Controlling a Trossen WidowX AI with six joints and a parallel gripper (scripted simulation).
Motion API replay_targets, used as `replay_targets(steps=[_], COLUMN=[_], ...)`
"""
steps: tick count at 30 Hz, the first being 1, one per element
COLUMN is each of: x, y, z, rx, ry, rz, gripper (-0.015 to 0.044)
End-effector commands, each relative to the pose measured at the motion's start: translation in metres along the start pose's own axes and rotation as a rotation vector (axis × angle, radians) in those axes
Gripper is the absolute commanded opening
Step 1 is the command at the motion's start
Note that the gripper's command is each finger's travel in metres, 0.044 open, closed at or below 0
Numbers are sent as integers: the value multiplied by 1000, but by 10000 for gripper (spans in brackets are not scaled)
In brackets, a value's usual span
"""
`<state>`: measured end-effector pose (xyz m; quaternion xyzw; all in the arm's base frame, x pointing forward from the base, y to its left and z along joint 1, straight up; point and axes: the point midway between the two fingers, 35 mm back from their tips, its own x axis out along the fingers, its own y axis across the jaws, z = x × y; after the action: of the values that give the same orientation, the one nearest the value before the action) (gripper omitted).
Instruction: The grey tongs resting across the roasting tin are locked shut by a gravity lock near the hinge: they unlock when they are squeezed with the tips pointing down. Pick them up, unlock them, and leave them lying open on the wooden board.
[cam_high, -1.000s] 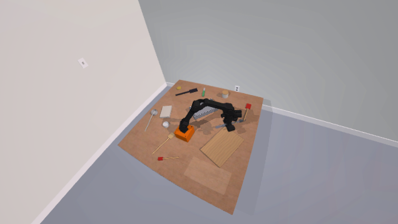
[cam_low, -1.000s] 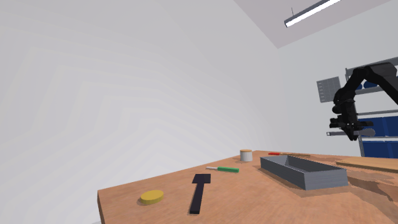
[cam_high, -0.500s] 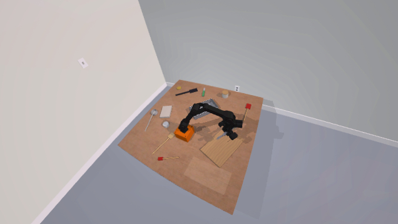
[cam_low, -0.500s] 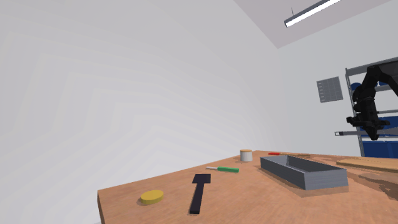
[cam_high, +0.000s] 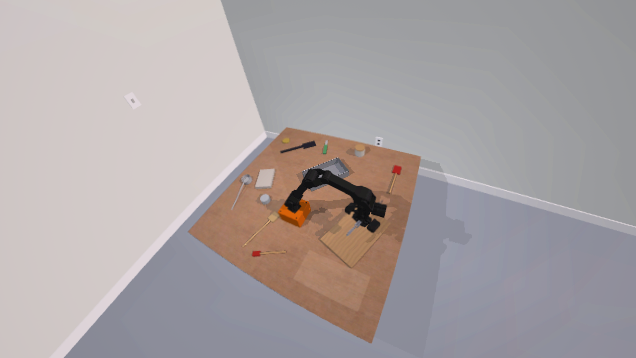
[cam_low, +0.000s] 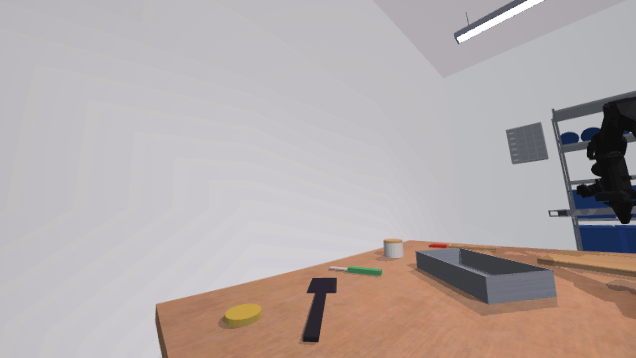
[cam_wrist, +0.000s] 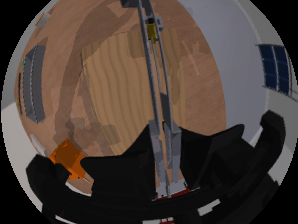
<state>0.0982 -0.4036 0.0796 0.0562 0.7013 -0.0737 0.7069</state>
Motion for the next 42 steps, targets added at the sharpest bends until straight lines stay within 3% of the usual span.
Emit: replay_targets(steps=[1,9,25,42], x=[-2,5,13,-17], y=[-1,1,6,-1], z=[0,-2,-7,-33], rx=[-13,-13,-23,-14], ry=[-2,-98,-632,-1203], rz=[-4,41,141,8], gripper=[-150,-150,-150,-150])
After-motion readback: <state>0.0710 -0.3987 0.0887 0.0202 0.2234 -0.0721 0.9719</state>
